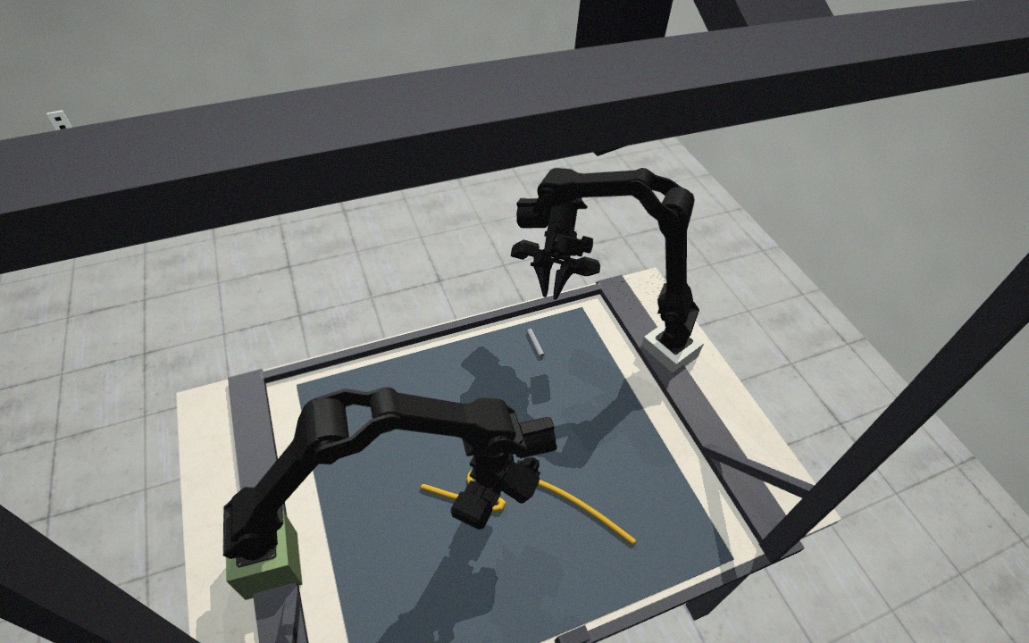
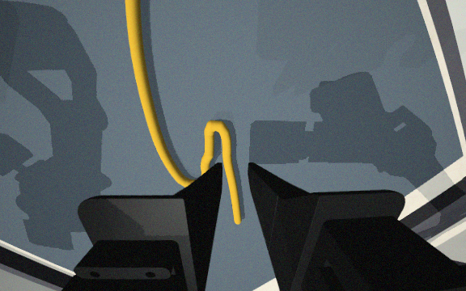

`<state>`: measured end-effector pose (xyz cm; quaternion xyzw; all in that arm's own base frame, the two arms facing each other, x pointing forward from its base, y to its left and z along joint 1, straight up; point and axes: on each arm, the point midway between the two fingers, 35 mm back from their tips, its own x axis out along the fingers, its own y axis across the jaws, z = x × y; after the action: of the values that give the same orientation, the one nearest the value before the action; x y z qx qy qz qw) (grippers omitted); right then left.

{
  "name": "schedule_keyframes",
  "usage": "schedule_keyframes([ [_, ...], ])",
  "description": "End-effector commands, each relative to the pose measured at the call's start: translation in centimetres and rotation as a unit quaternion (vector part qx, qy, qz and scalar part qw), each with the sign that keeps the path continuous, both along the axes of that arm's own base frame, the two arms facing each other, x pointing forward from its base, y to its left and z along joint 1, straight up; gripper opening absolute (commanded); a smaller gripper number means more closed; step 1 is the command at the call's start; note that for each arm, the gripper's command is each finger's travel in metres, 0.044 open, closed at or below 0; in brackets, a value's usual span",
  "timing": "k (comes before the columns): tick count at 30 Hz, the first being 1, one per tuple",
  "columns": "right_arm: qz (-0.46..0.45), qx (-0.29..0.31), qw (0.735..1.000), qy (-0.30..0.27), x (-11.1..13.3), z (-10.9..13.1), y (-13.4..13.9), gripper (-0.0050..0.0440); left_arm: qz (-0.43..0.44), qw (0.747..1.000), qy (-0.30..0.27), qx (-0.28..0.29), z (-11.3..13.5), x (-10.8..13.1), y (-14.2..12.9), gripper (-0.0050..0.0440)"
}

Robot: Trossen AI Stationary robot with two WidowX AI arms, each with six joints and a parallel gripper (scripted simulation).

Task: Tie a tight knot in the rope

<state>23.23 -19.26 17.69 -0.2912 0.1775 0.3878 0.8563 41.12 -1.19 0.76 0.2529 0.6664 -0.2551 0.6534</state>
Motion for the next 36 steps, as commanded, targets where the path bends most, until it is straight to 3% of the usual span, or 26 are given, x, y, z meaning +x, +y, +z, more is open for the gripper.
schedule_keyframes([
  [1,0.000,-0.010,1.000,-0.007,0.0,0.6,0.0,0.0100,0.001,1.000,-0.022,-0.002,3.2,0.6,-0.1,0.0100],
  [14,0.000,-0.010,1.000,-0.007,0.0,0.6,0.0,0.0100,0.001,1.000,-0.022,-0.002,3.5,0.6,0.0,0.0100],
  [36,0.000,-0.010,1.000,-0.007,0.0,0.6,0.0,0.0100,0.020,1.000,-0.022,-0.002,1.8,-2.1,2.0,0.0100],
])
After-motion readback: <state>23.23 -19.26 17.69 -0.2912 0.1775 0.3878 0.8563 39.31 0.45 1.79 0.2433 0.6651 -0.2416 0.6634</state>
